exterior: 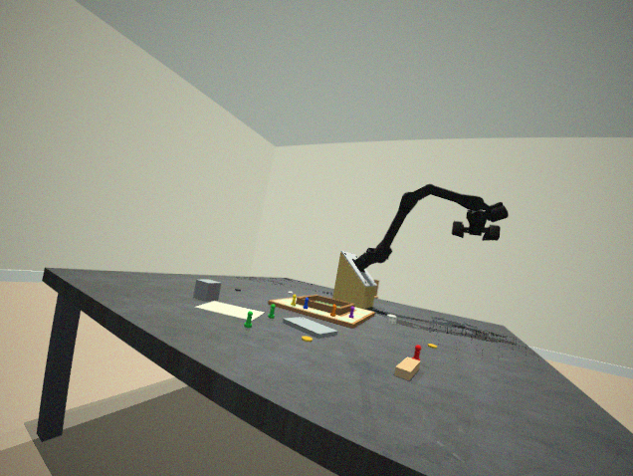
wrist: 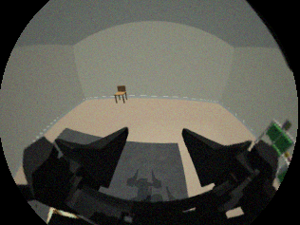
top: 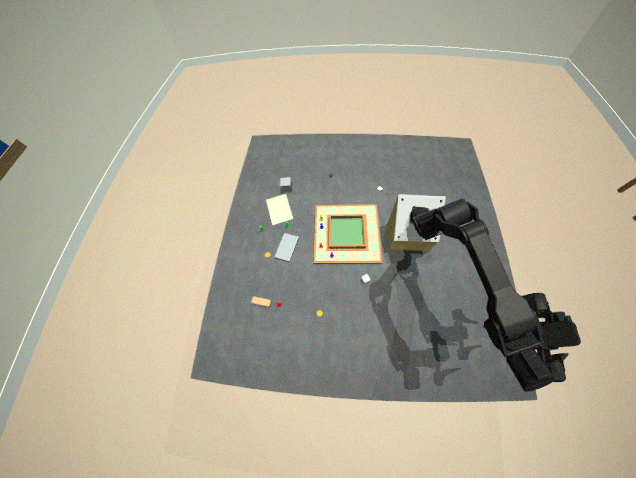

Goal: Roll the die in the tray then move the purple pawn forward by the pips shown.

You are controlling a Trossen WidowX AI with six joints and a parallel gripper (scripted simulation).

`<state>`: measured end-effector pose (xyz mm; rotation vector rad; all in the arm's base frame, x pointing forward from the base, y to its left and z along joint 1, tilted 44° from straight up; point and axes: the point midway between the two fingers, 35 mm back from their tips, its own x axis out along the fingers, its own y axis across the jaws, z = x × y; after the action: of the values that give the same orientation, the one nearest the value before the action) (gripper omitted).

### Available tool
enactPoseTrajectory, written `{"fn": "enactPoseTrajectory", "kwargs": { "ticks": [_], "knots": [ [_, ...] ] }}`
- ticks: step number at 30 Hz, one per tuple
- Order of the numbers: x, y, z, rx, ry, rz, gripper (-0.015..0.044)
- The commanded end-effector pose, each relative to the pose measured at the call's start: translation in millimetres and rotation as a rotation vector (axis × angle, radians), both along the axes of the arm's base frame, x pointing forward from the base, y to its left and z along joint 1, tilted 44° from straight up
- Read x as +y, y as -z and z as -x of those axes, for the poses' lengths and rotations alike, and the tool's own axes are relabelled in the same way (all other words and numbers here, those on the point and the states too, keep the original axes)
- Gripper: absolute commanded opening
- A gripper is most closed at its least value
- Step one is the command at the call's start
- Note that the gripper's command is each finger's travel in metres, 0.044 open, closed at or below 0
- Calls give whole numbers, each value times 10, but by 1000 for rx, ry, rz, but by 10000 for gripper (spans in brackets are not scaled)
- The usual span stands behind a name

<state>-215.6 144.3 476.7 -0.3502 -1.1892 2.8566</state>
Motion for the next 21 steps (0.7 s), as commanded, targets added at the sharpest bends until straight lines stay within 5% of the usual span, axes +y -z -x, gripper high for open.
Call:
{"fn": "enactPoseTrajectory", "kwargs": {
  "ticks": [1, 5, 21],
  "knots": [
    [24, 14, -6, -1, 9, 8, 374],
    [491, 296, -179, -17, 190, 164, 275],
    [1812, 1856, -1939, 182, 1035, 908, 275]
  ]
}}
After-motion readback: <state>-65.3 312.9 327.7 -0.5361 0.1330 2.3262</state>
